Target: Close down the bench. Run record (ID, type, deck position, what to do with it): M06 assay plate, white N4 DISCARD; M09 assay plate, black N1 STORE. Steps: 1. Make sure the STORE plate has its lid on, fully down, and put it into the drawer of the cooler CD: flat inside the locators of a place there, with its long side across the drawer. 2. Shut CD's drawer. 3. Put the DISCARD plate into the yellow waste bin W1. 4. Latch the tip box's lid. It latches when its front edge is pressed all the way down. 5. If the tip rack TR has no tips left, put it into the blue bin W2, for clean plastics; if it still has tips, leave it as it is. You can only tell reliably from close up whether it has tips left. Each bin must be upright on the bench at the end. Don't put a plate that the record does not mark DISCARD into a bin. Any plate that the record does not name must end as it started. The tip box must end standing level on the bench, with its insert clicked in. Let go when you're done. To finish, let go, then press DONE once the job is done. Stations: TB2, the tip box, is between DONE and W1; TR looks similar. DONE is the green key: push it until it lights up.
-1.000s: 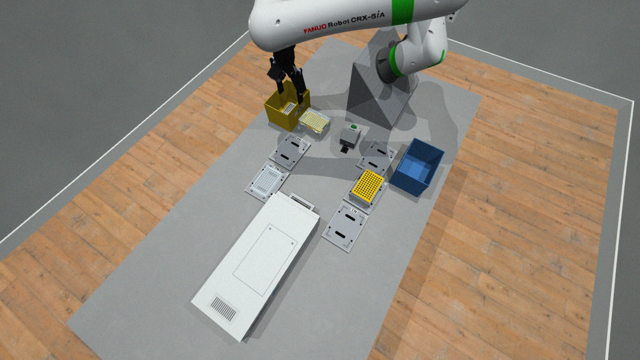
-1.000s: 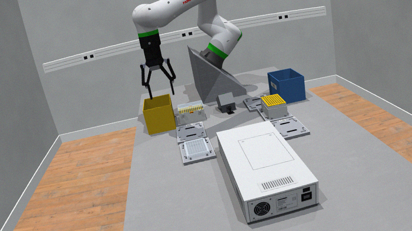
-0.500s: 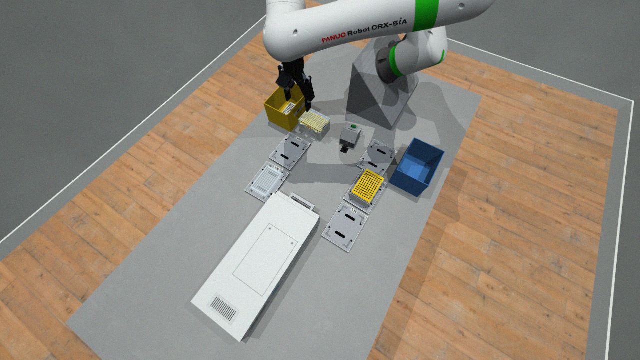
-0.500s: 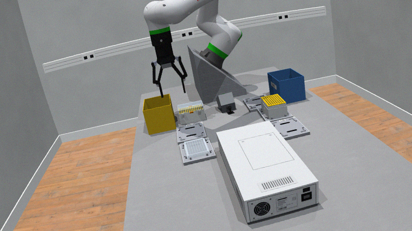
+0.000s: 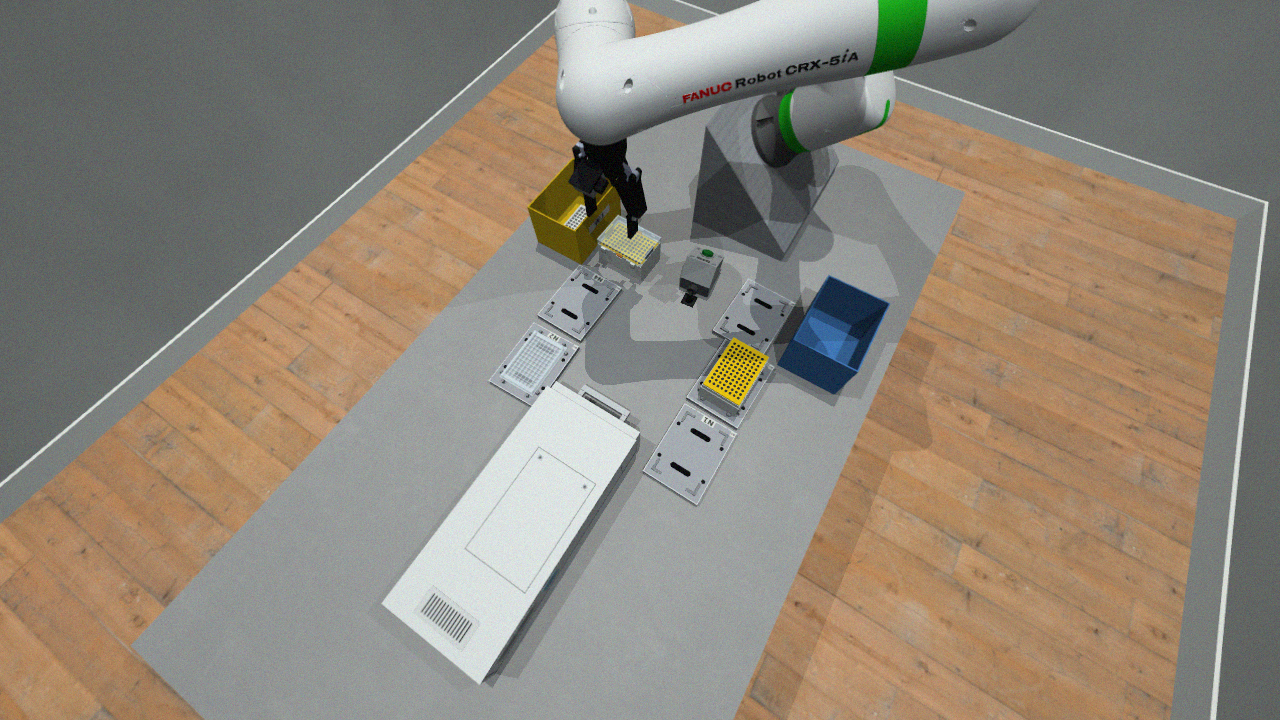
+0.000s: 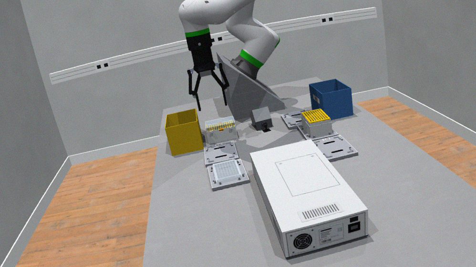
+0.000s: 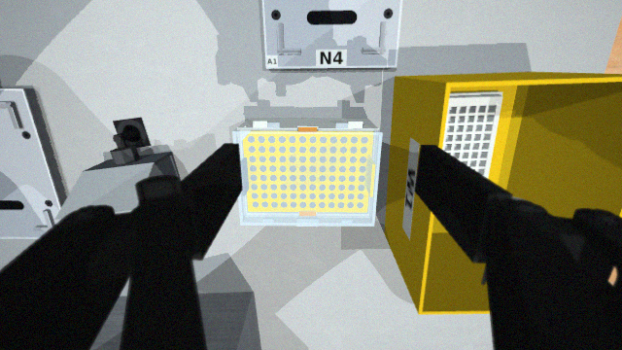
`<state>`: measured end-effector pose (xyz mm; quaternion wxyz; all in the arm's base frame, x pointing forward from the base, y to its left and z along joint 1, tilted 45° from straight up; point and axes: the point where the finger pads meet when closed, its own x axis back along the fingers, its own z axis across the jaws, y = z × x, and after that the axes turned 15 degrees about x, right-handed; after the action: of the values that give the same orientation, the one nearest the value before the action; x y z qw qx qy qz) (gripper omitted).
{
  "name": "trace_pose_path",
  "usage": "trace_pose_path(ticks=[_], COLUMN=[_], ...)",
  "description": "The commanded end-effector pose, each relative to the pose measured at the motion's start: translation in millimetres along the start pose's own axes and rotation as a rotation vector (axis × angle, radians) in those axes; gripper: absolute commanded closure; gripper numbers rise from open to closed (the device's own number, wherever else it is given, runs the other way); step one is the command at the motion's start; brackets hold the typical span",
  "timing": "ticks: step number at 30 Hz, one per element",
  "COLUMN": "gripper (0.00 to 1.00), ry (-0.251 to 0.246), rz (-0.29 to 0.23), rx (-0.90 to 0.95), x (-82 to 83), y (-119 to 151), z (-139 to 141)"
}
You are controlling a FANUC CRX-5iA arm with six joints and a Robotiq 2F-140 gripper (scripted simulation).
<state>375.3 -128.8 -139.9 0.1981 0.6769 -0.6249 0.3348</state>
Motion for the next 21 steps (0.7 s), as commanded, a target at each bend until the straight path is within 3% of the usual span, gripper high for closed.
trace_pose_path(ticks=[1,21], gripper=[0.3,0.3], ry=[0.002,0.002], rz=[0.0,0.001], rx=[0.0,0.0], x=[1.6,4.2], y=[-7,-43], z=[-10,-68])
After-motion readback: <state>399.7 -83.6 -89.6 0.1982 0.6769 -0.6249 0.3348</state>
